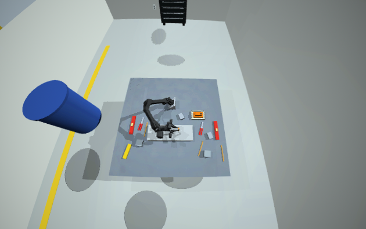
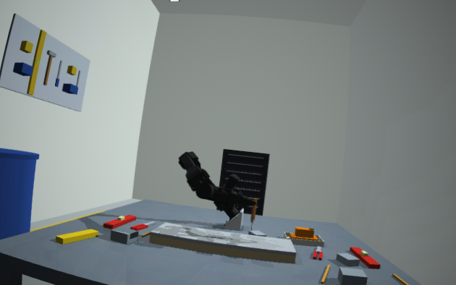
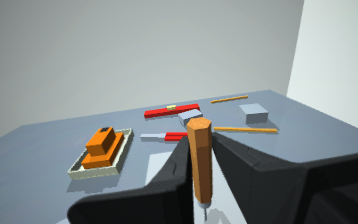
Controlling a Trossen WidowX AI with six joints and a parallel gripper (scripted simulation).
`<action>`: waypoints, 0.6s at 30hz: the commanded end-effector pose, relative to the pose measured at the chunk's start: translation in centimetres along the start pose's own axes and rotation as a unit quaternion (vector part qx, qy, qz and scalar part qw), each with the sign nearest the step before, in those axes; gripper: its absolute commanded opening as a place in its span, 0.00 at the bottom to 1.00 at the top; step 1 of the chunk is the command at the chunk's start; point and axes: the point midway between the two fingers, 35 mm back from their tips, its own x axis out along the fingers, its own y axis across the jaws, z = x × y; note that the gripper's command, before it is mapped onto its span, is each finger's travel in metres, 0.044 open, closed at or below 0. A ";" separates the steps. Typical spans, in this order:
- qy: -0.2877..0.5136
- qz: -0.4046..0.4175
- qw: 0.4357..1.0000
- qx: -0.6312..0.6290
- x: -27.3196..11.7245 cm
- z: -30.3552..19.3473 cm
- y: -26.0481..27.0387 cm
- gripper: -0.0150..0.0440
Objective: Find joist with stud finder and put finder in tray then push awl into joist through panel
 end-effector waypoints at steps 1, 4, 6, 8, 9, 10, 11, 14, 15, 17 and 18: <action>-0.003 0.004 1.000 0.002 0.3 -0.7 0.2 0.25; -0.003 0.004 1.000 0.002 0.4 -1.1 0.2 0.25; -0.003 0.004 1.000 0.002 0.4 -1.3 0.2 0.25; -0.003 0.004 1.000 0.002 0.4 -1.6 0.2 0.25; -0.003 0.004 1.000 0.002 0.4 -1.7 0.2 0.25; -0.003 0.004 1.000 0.002 0.4 -1.8 0.2 0.25; -0.003 0.004 1.000 0.002 0.4 -1.8 0.2 0.25; -0.003 0.004 1.000 0.002 0.5 -2.1 0.2 0.25; -0.003 0.004 1.000 0.002 0.5 -2.3 0.2 0.25; -0.003 0.004 1.000 0.002 0.5 -2.6 0.2 0.25; -0.003 0.004 1.000 0.002 0.5 -2.8 0.2 0.25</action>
